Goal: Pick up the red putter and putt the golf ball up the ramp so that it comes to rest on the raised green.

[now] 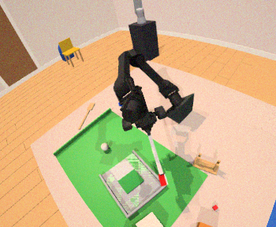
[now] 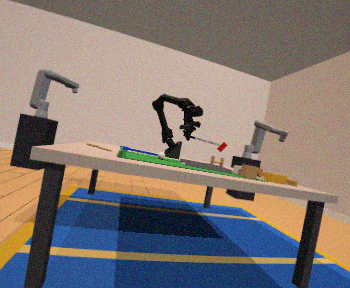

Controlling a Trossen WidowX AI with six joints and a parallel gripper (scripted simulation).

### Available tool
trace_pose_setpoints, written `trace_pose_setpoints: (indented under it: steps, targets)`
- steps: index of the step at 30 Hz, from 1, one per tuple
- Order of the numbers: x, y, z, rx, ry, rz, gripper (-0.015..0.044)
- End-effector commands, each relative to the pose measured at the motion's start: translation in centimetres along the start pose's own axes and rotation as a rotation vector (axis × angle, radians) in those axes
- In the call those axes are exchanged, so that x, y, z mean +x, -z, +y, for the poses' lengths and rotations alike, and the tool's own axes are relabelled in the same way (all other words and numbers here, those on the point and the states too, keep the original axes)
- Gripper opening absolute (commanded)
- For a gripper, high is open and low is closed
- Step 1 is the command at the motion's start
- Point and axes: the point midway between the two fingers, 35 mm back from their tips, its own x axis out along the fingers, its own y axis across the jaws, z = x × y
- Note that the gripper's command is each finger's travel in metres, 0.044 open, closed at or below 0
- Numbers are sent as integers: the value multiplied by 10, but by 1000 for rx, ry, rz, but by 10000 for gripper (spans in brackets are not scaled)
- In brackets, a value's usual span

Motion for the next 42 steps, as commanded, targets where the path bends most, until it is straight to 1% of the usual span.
trace_pose_setpoints:
  steps: [1,13,24,33,42]
  targets:
    - [-9,28,-21,182,26,12,0]
    - [-27,113,-61,677,100,53,0]
    - [-40,190,-75,1086,181,88,0]
    - [-37,195,-75,1108,186,90,0]
    - [-5,201,-79,1108,188,90,0]
